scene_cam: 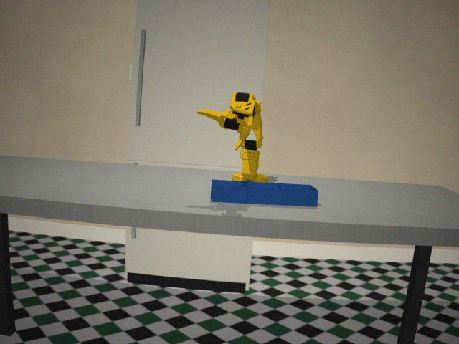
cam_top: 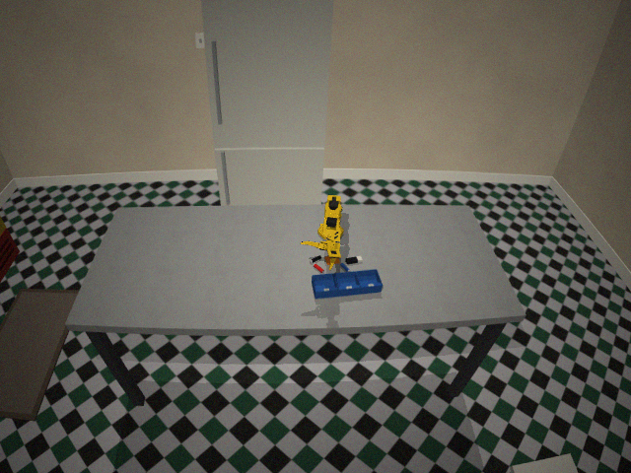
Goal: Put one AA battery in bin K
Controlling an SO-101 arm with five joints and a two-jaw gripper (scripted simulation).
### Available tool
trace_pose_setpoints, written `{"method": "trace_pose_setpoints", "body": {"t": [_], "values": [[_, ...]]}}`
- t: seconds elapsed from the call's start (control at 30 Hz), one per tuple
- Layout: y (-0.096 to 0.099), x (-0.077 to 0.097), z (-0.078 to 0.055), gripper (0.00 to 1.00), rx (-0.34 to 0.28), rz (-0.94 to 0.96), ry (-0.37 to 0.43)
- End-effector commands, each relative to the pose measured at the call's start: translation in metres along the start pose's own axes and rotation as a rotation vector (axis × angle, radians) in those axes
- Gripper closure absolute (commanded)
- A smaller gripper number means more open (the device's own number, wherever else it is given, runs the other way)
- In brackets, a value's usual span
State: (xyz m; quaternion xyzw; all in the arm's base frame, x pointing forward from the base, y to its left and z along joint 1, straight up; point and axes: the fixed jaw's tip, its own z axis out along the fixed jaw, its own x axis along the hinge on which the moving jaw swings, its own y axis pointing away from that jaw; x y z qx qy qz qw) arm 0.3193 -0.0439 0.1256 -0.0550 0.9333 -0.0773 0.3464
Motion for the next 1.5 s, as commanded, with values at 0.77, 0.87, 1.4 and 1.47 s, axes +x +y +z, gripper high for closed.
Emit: {"method": "trace_pose_setpoints", "body": {"t": [0.77, 0.87, 1.4, 1.47], "values": [[0.002, 0.018, 0.027, 0.0, -0.023, -0.005, 0.095], [0.004, 0.024, 0.033, 0.0, -0.03, -0.004, 0.121], [0.005, 0.029, 0.036, 0.0, -0.037, -0.004, 0.145], [0.005, 0.029, 0.036, 0.0, -0.037, -0.004, 0.145]]}}
